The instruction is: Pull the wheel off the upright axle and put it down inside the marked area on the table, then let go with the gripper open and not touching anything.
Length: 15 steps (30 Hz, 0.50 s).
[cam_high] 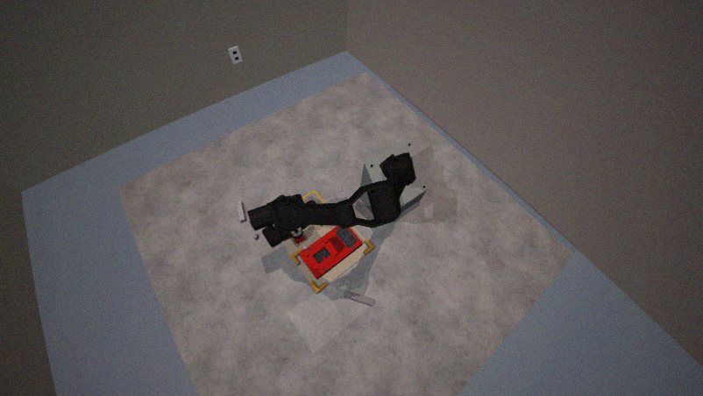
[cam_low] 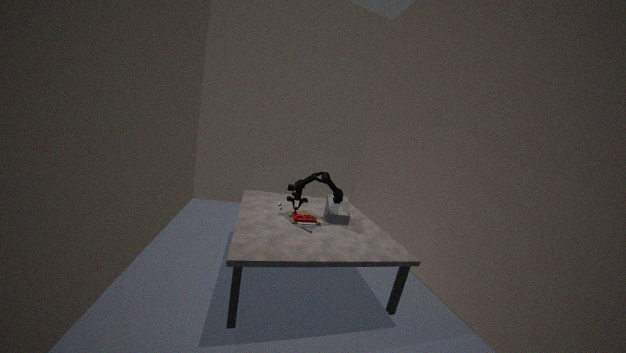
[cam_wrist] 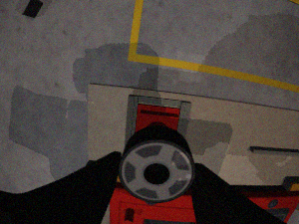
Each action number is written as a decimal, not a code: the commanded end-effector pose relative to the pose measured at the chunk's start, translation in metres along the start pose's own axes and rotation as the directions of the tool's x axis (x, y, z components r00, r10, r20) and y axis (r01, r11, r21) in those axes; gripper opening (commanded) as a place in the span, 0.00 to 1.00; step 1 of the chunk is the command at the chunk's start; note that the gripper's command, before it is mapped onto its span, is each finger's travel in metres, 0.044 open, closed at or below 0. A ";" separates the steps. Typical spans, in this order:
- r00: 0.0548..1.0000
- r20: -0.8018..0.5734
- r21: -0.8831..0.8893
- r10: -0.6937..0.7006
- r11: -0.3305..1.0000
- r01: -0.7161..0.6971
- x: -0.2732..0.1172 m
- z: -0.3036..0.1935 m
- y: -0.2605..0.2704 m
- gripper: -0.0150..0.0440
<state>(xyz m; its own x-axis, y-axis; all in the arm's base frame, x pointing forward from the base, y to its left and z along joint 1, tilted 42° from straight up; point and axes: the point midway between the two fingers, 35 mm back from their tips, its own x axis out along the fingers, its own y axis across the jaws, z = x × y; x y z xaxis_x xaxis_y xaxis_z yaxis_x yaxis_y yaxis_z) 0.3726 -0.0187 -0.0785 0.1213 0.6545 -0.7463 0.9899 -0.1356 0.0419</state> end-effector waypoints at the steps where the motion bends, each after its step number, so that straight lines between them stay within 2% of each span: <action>1: 1.000 0.002 -0.005 0.005 1.000 -0.005 -0.003 0.001 0.001 0.25; 15: 1.000 0.002 -0.004 0.006 1.000 -0.006 -0.008 0.001 0.001 0.25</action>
<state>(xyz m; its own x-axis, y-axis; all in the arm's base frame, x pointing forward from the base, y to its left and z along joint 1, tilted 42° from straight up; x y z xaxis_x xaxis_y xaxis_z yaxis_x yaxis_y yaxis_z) 0.3727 -0.0239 -0.0741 0.1275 0.6537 -0.7459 0.9889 -0.1414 0.0452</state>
